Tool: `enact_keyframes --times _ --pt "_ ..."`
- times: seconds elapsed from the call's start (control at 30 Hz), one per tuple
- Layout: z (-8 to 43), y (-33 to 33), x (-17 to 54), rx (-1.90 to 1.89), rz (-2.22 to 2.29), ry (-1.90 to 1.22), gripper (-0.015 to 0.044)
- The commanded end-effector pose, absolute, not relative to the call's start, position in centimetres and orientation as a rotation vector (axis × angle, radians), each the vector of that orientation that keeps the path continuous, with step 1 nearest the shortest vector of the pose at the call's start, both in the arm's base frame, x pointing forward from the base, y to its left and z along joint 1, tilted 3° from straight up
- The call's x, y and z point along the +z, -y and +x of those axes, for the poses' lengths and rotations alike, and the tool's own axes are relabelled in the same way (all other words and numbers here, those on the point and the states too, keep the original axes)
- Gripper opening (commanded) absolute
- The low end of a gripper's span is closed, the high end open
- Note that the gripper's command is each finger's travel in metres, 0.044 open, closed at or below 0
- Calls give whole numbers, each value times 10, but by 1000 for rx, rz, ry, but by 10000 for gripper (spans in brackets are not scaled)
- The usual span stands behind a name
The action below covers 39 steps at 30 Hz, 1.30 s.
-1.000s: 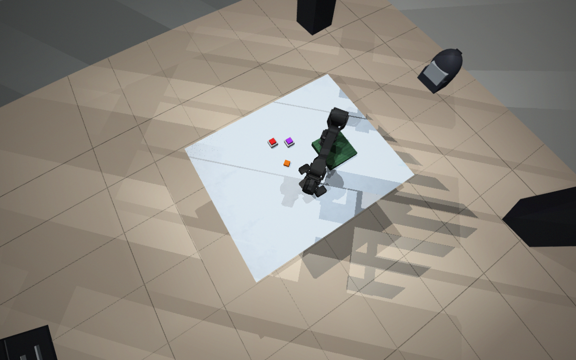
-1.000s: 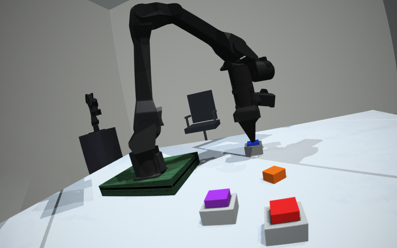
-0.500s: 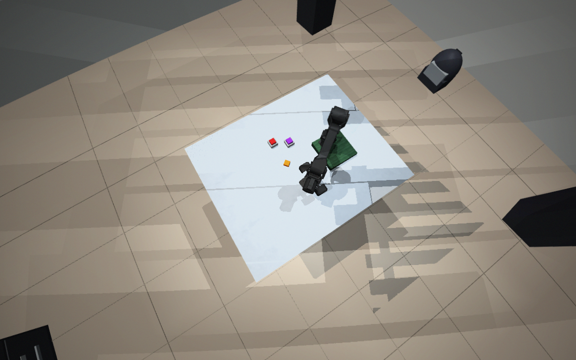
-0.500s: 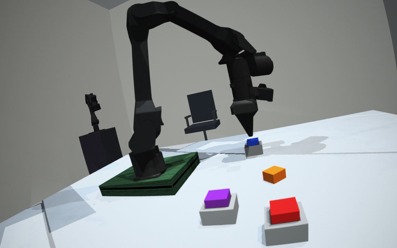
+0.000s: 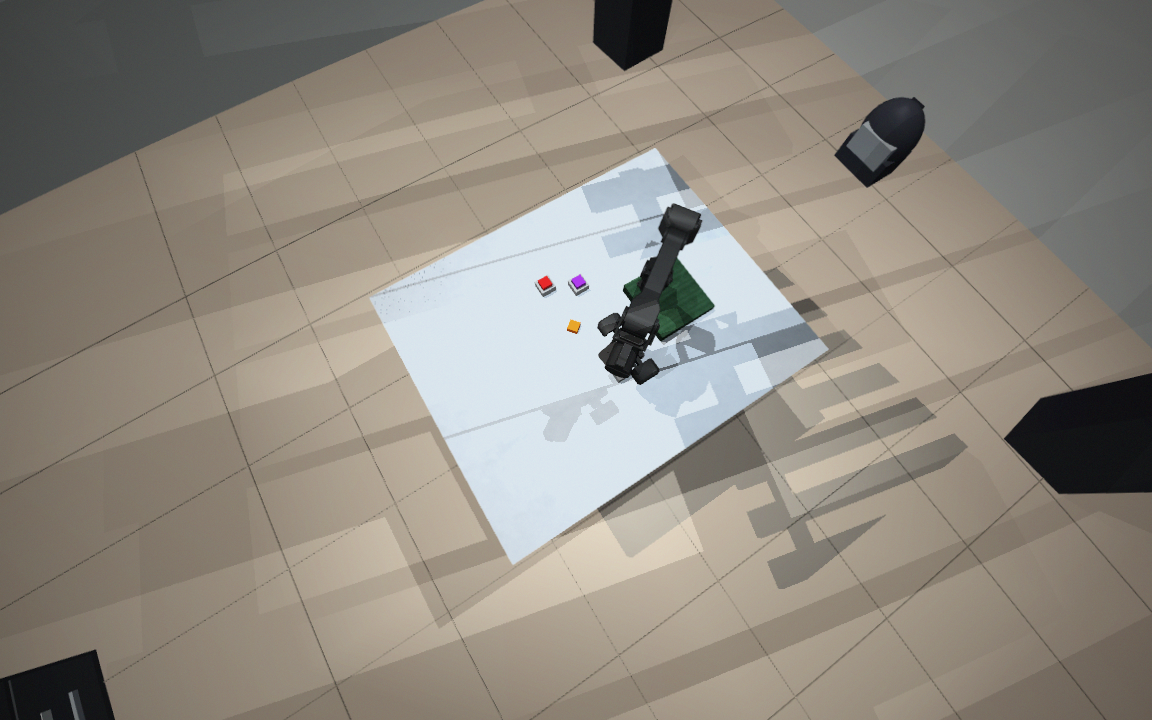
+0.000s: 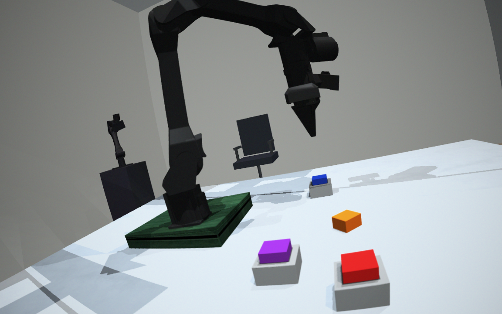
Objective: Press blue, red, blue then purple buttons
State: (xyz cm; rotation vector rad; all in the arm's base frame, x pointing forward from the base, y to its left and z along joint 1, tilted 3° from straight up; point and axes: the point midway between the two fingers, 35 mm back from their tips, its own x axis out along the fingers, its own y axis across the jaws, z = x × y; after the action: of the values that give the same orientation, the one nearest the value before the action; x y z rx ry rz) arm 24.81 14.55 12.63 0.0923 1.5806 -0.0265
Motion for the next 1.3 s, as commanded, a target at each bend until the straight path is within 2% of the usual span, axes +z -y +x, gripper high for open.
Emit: enact_keyframes --times 0.0,0.33,0.7,0.93,1.1,1.27 --pt "257 -115 127 -38 93 -1586 20" --pt "258 21 125 -52 79 -1581 20" --pt "188 138 122 -61 72 -1594 20" --pt "175 150 119 -61 72 -1597 20" --pt "174 150 67 -61 72 -1597 20" --pt "173 149 59 -61 72 -1597 20"
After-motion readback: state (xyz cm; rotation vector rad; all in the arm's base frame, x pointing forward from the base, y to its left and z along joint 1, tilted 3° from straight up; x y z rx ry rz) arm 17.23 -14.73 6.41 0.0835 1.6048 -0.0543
